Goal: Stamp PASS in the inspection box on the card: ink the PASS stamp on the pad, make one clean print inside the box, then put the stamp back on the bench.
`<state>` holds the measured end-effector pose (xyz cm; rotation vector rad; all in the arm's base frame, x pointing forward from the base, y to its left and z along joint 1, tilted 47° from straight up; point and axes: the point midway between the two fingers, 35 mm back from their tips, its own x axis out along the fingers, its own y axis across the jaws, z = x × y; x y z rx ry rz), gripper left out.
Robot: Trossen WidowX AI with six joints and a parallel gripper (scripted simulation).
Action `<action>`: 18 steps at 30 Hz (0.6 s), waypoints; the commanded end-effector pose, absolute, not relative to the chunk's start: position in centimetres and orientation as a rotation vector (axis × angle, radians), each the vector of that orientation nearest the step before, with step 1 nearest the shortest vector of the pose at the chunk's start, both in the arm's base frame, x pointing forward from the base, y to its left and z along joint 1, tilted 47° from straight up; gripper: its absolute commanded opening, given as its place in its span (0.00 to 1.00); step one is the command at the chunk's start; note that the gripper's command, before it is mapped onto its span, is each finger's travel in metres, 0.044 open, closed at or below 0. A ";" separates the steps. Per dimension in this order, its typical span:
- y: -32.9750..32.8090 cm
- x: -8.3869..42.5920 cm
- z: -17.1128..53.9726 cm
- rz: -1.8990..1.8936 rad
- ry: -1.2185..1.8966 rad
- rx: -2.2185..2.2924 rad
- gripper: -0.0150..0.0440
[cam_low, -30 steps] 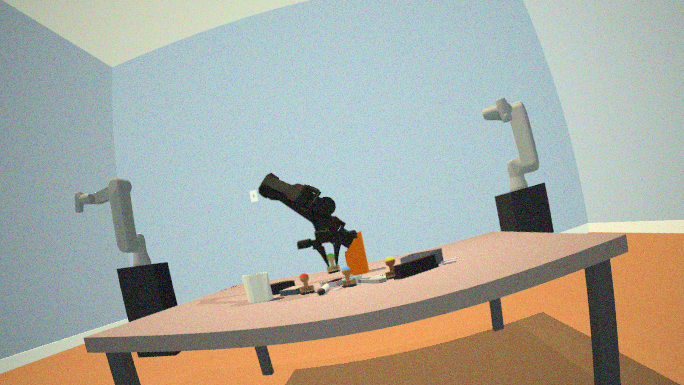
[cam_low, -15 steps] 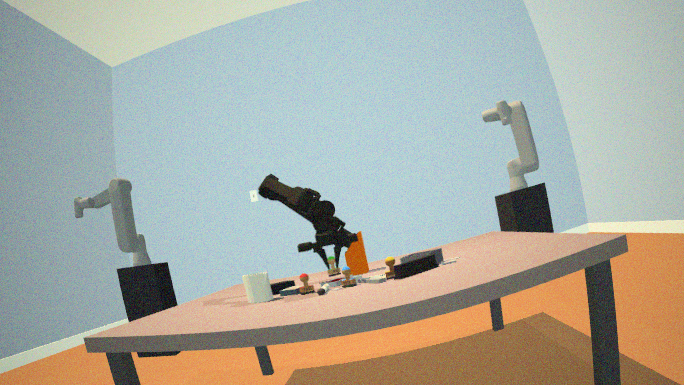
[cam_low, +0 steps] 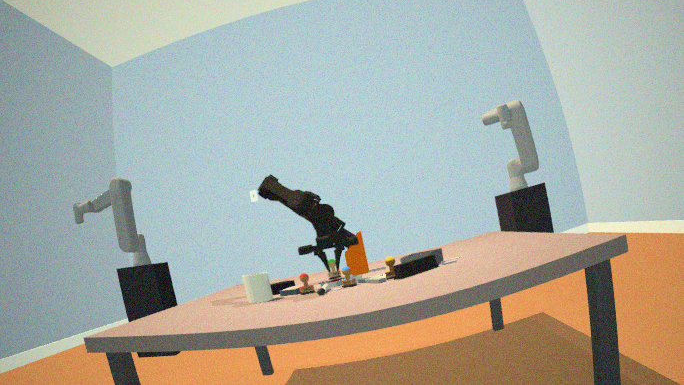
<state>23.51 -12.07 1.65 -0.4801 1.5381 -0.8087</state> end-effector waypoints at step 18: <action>-12.6 23.3 1.2 -0.812 1.541 -0.481 0.25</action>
